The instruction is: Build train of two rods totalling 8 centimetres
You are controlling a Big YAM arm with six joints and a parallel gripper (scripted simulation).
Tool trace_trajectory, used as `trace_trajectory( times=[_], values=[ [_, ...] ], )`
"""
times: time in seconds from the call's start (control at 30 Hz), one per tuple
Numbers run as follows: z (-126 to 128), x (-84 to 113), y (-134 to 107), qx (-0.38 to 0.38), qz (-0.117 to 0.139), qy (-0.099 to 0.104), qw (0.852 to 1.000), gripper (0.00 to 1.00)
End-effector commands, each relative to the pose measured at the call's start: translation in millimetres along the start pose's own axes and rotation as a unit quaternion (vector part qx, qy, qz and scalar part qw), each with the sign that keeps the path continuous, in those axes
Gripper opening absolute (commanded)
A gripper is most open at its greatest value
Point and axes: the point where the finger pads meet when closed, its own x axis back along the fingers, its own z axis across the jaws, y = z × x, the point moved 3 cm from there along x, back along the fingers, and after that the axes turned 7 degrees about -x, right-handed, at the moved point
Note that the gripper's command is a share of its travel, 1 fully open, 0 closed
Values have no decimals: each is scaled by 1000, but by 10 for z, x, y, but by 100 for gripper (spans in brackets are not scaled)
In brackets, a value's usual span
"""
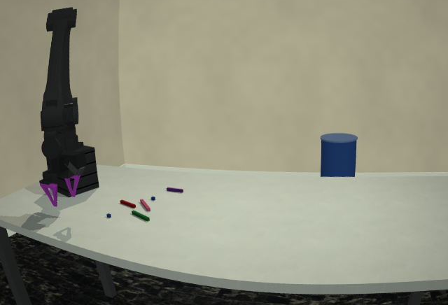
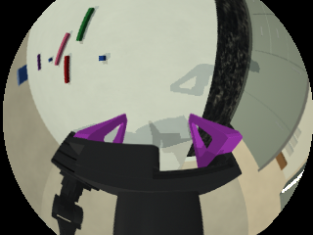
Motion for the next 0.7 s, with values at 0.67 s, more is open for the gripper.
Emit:
trace_trajectory(
  times=[0.67],
  values=[
    [247,93,181,132,-15,-15,991,100]
  ],
)
